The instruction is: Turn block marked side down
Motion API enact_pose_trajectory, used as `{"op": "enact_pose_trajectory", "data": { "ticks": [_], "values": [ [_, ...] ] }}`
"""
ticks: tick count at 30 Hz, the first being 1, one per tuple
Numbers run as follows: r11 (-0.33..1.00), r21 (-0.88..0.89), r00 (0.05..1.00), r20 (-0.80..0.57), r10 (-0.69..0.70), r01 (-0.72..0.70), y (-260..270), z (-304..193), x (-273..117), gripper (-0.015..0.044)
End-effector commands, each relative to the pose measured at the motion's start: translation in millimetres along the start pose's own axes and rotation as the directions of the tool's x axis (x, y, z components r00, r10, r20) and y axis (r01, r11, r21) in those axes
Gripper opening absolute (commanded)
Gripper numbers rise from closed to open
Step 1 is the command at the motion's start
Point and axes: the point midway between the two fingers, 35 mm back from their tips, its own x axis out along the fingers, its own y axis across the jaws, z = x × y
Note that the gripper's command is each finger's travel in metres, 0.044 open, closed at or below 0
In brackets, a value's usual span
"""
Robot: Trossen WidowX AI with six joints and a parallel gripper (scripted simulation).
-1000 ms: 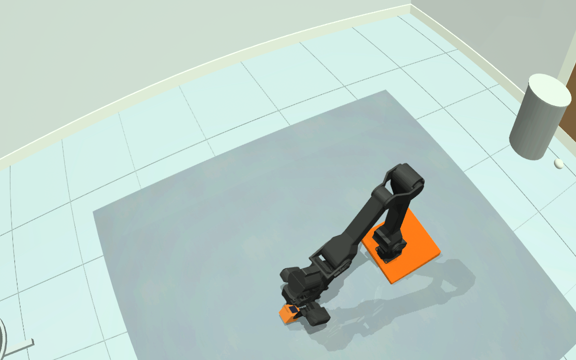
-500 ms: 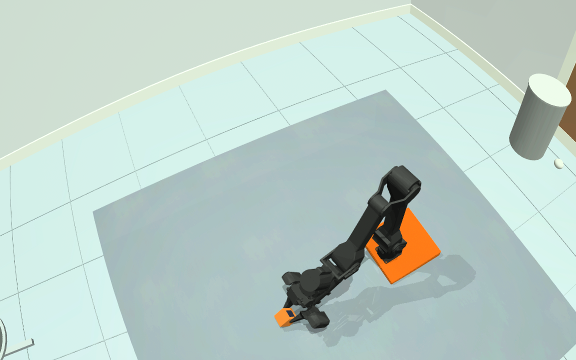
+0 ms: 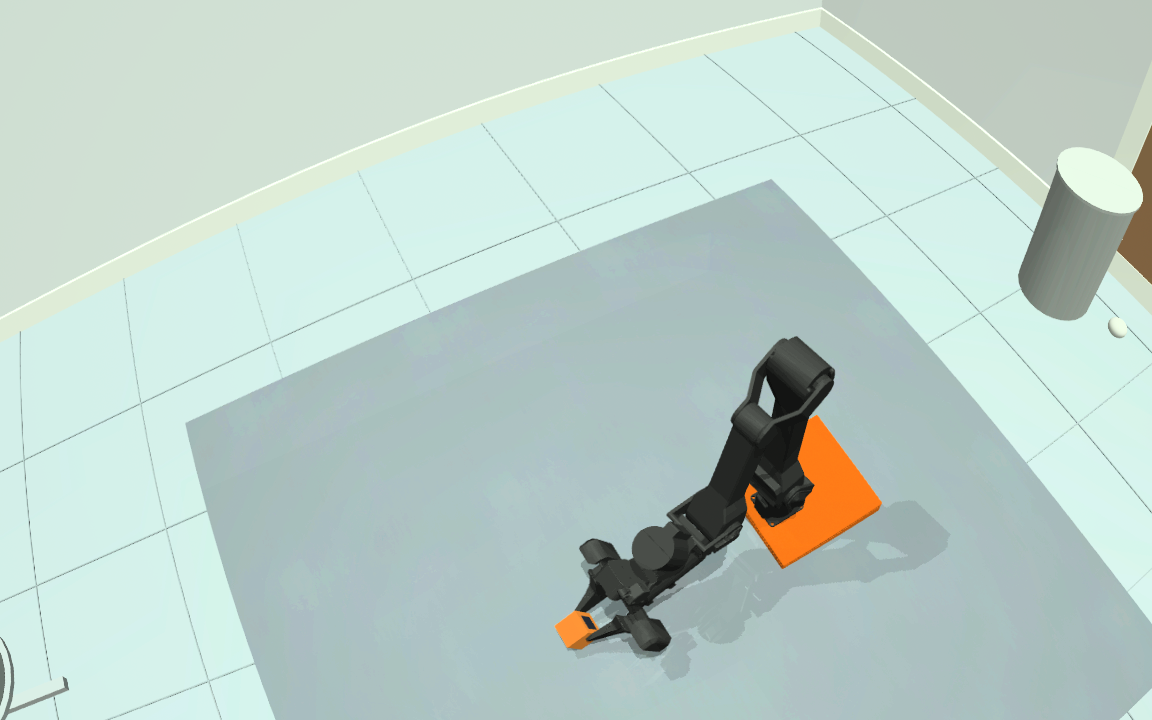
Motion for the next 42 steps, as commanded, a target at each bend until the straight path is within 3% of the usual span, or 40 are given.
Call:
{"op": "enact_pose_trajectory", "data": {
  "ticks": [1, 16, 33, 42],
  "values": [
    [1.000, -0.004, 1.000, 0.025, -0.004, 0.004, -0.9, 0.1, -2.6, 0.0000],
    [1.000, -0.004, 0.999, 0.045, -0.004, 0.004, -0.9, 1.7, -4.0, 0.0000],
    [1.000, -0.004, 0.999, 0.045, -0.004, 0.004, -0.9, 1.7, -4.0, 0.0440],
    [1.000, -0.004, 0.999, 0.045, -0.004, 0.004, -0.9, 1.7, -4.0, 0.0440]
  ]
}}
